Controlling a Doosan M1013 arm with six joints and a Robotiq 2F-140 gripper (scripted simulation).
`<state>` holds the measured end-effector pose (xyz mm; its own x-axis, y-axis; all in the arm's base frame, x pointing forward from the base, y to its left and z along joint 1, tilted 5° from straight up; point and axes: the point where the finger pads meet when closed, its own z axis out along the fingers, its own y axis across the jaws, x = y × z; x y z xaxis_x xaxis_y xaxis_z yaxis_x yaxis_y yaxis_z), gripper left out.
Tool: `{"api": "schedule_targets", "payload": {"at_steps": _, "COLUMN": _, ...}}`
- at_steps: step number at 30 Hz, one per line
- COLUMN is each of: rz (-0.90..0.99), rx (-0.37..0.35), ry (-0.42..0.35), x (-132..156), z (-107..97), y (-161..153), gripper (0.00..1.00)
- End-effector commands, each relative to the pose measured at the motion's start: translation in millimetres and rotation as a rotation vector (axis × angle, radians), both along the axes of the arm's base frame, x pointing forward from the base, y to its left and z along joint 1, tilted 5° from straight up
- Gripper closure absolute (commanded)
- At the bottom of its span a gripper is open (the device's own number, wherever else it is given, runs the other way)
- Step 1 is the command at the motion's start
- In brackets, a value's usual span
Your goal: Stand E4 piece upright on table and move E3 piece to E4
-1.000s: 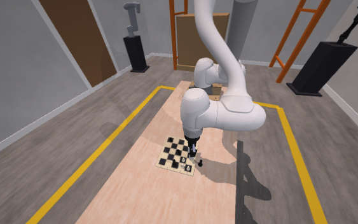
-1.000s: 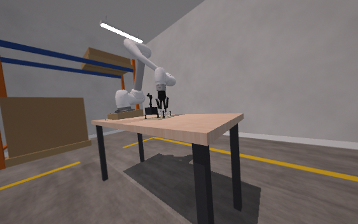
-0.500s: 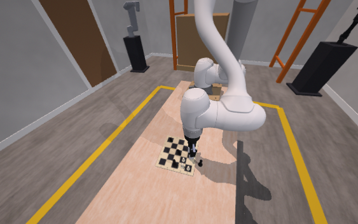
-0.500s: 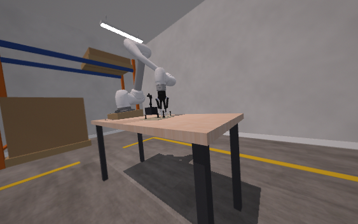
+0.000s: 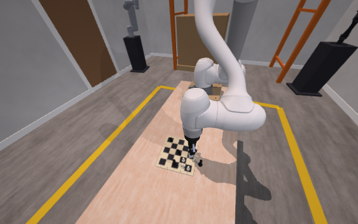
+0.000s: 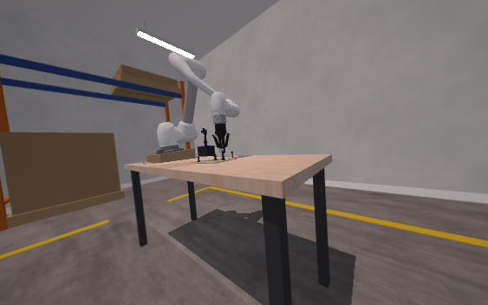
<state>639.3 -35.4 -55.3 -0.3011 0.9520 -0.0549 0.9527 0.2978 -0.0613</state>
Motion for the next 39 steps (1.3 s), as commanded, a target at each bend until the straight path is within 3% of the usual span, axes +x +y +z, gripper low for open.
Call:
{"api": "schedule_targets", "payload": {"at_steps": 1, "rz": 0.0, "rx": 0.0, "ry": 0.0, "x": 0.0, "z": 0.0, "y": 0.1, "gripper": 1.0}}
{"api": "schedule_targets", "payload": {"at_steps": 26, "rz": 0.0, "rx": 0.0, "ry": 0.0, "x": 0.1, "z": 3.2, "y": 0.3, "gripper": 1.0}}
{"api": "schedule_targets", "payload": {"at_steps": 30, "rz": 0.0, "rx": 0.0, "ry": 0.0, "x": 0.8, "z": 19.3, "y": 1.4, "gripper": 1.0}}
{"api": "schedule_targets", "payload": {"at_steps": 39, "rz": 0.0, "rx": 0.0, "ry": 0.0, "x": 3.5, "z": 83.0, "y": 5.9, "gripper": 1.0}}
